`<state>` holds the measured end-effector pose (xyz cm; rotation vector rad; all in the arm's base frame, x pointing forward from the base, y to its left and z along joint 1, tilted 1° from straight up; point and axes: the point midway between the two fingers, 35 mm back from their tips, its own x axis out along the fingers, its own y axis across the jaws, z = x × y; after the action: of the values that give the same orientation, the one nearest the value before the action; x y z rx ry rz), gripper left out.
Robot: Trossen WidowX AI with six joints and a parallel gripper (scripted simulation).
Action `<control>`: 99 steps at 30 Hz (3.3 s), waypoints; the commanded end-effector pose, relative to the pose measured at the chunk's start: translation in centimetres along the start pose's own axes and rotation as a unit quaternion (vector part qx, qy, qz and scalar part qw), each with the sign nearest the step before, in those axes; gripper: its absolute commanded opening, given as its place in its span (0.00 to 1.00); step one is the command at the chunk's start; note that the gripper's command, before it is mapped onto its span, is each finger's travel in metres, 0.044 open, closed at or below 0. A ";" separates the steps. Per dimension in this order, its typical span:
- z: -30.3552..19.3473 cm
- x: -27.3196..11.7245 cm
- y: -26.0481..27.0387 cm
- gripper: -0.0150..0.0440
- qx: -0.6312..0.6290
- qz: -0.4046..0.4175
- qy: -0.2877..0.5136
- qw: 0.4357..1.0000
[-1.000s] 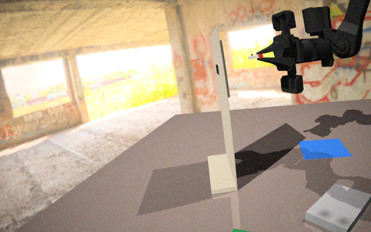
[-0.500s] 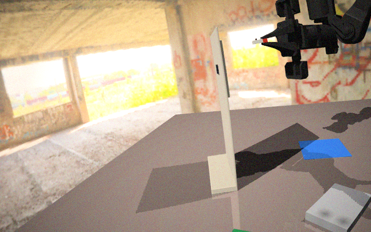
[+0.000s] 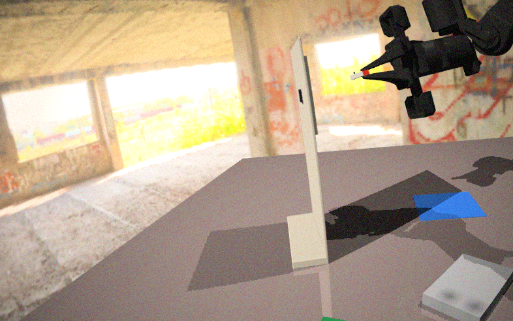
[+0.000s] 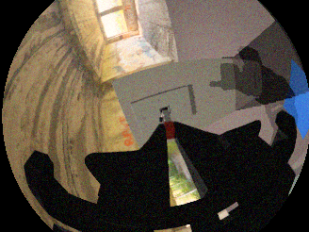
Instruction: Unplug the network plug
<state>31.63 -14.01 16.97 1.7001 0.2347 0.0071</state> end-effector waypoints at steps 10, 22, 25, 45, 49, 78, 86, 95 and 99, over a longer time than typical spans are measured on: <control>1.9 -1.7 -5.6 0.25 0.090 -0.100 -0.144 0.980; 2.5 -5.2 -11.5 0.25 0.139 -0.214 -0.268 0.929; 2.4 -6.4 -12.9 0.25 0.145 -0.245 -0.298 0.911; 1.9 -10.8 -17.3 0.25 0.150 -0.344 -0.382 0.845; 2.0 -10.7 -17.6 0.25 0.150 -0.344 -0.382 0.845; 2.5 -10.3 -19.8 0.25 0.150 -0.344 -0.382 0.845; 2.6 -10.3 -20.4 0.25 0.150 -0.344 -0.382 0.845; 2.6 -10.2 -21.0 0.25 0.150 -0.344 -0.382 0.845; 2.6 -10.2 -21.3 0.25 0.150 -0.344 -0.382 0.845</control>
<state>19.02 -15.71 -2.54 1.6976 0.2314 -1.2687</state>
